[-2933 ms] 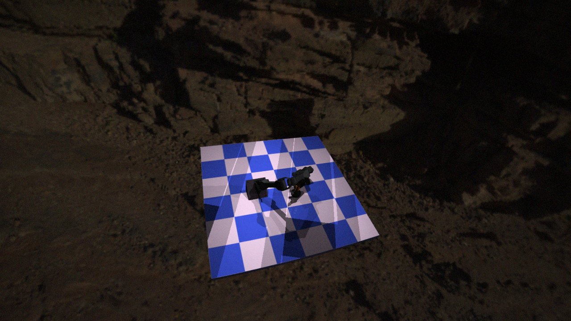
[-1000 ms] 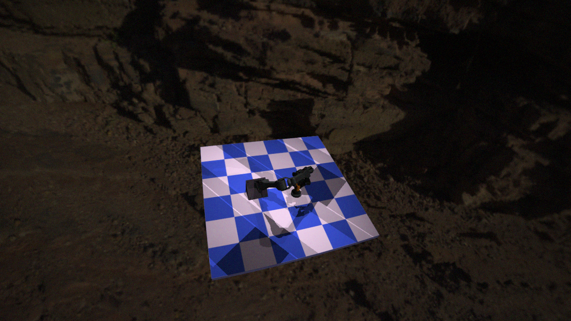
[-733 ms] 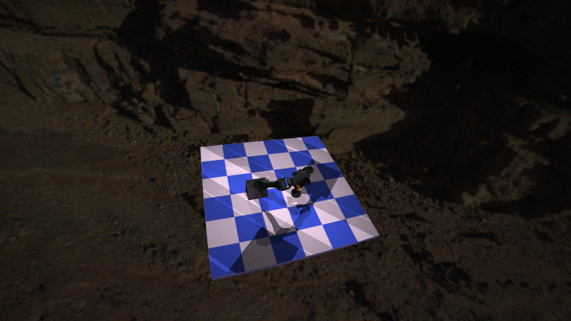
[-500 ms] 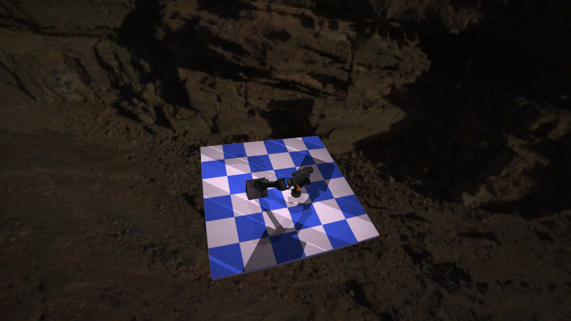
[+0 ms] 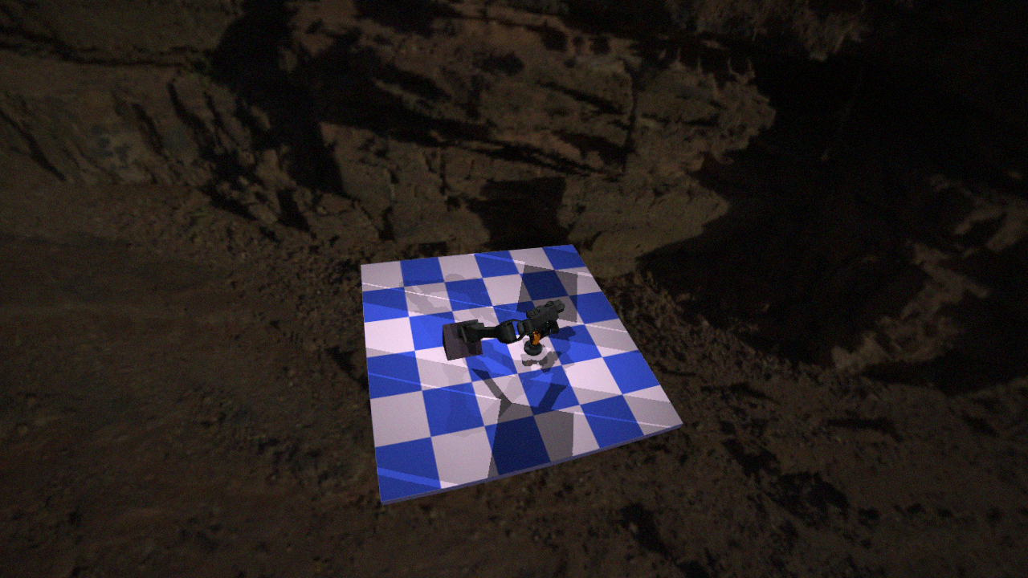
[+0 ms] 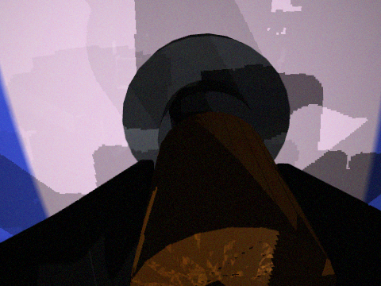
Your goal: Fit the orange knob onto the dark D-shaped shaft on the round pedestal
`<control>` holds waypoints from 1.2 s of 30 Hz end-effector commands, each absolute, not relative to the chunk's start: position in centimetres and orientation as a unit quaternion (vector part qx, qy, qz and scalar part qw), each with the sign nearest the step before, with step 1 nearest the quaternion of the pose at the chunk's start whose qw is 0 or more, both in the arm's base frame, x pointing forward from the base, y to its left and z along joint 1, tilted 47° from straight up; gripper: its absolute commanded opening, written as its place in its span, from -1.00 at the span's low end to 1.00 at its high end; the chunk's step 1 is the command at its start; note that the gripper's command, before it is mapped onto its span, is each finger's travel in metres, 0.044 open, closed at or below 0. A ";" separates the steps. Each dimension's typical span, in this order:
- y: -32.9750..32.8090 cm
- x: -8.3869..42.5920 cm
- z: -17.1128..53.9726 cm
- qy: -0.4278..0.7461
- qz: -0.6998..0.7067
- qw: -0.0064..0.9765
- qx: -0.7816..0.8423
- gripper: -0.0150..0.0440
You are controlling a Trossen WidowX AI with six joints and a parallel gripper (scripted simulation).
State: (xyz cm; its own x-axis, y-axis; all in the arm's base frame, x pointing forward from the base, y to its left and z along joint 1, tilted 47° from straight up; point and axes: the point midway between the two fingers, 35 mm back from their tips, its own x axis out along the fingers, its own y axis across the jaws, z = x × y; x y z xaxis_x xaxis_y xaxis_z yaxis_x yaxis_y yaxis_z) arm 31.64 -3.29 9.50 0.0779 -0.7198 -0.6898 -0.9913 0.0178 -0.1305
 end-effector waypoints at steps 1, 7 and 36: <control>-3.3 31.8 9.5 0.642 0.219 0.310 -0.666 -0.49; -3.2 31.9 9.3 0.642 0.219 0.310 -0.666 -0.49; -3.1 31.8 9.8 0.615 0.284 0.239 -0.695 -0.49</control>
State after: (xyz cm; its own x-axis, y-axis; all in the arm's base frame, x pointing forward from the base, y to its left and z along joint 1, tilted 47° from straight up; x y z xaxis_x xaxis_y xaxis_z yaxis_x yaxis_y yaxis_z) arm 31.67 -3.14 9.62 0.0780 -0.7202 -0.6894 -0.9926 -0.1206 0.0136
